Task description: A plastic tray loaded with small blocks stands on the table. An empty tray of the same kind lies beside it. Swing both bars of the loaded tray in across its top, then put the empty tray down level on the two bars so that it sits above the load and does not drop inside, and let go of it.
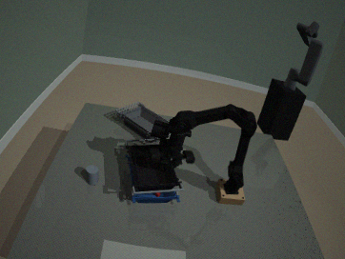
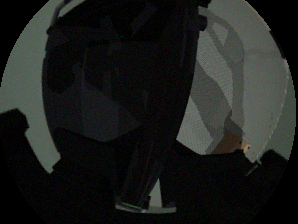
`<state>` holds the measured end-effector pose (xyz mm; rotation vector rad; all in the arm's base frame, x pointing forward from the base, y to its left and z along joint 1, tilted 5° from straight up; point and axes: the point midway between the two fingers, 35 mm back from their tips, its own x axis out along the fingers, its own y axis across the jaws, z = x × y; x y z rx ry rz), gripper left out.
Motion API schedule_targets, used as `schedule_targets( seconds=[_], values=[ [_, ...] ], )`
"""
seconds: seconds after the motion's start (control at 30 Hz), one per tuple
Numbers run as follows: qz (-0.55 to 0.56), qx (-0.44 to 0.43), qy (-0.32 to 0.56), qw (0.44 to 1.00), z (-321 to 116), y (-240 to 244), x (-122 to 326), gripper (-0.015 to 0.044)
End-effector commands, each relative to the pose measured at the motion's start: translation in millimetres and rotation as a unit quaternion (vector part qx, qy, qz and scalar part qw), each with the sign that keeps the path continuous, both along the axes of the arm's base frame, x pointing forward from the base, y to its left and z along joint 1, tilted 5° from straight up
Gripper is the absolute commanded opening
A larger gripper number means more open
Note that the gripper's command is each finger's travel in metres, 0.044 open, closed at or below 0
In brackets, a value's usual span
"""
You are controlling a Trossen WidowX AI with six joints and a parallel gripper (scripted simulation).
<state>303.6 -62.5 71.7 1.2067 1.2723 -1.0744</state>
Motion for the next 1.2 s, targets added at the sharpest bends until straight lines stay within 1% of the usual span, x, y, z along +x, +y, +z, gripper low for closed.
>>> schedule_targets(
  seconds=[0.0,0.33,0.37,0.47,0.63,1.17],
  values=[
    [0.001,-0.001,0.022,1.000,-8.6,0.2,-8.1,0.0000],
    [0.001,-0.001,0.022,1.000,-8.6,0.2,-8.1,0.0000],
    [0.000,0.000,0.005,1.000,-2.0,0.0,-1.8,0.0000],
    [0.001,-0.001,0.022,1.000,-8.6,0.2,-8.1,0.0000],
    [0.001,-0.001,0.022,1.000,-8.6,0.2,-8.1,0.0000],
    [0.001,-0.001,0.022,1.000,-8.6,0.2,-8.1,0.0235]
  ],
)
